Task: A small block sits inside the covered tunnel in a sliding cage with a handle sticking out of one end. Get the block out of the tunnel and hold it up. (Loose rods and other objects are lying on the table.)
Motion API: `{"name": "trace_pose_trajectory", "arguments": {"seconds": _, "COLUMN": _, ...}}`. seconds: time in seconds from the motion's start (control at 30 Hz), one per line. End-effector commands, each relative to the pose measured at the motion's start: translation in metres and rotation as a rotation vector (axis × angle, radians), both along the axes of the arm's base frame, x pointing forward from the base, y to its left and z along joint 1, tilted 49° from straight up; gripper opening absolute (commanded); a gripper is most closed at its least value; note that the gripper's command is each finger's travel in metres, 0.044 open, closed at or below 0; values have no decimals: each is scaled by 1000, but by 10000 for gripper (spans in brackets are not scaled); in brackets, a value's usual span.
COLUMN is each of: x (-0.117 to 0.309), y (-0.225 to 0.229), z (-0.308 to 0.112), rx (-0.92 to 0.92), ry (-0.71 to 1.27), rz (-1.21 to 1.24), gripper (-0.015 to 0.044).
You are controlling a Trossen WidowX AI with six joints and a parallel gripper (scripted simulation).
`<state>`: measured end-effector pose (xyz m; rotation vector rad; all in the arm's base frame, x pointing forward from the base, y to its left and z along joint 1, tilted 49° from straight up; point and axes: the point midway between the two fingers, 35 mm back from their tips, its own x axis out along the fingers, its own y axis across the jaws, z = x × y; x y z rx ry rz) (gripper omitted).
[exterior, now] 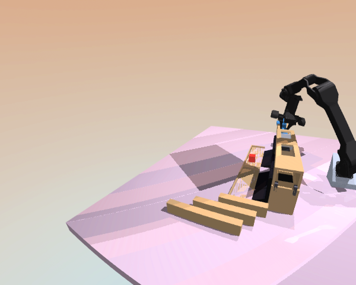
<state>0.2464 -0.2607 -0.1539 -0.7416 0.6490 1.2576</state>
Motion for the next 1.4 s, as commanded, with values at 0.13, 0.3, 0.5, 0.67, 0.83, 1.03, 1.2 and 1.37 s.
{"name": "trace_pose_trajectory", "arguments": {"seconds": 0.13, "x": 0, "y": -14, "z": 12, "rx": 0, "ry": -1, "rz": -2, "gripper": 341}}
{"name": "trace_pose_trajectory", "arguments": {"seconds": 0.3, "x": -1, "y": -29, "z": 26, "rx": 0, "ry": -1, "rz": -3, "gripper": 440}}
{"name": "trace_pose_trajectory", "arguments": {"seconds": 0.5, "x": 2, "y": 7, "z": 56, "rx": 4, "ry": -1, "rz": -4, "gripper": 440}}
{"name": "trace_pose_trajectory", "arguments": {"seconds": 0.67, "x": 1, "y": 11, "z": 61, "rx": 4, "ry": -1, "rz": -4, "gripper": 440}}
{"name": "trace_pose_trajectory", "arguments": {"seconds": 0.83, "x": 1, "y": 13, "z": 59, "rx": 4, "ry": -1, "rz": -4, "gripper": 440}}
{"name": "trace_pose_trajectory", "arguments": {"seconds": 1.03, "x": 2, "y": 20, "z": 53, "rx": 4, "ry": -1, "rz": -4, "gripper": 440}}
{"name": "trace_pose_trajectory", "arguments": {"seconds": 1.2, "x": 2, "y": 26, "z": 47, "rx": 4, "ry": -1, "rz": -4, "gripper": 440}}
{"name": "trace_pose_trajectory", "arguments": {"seconds": 1.37, "x": 2, "y": 32, "z": 42, "rx": 4, "ry": -2, "rz": -4, "gripper": 440}}
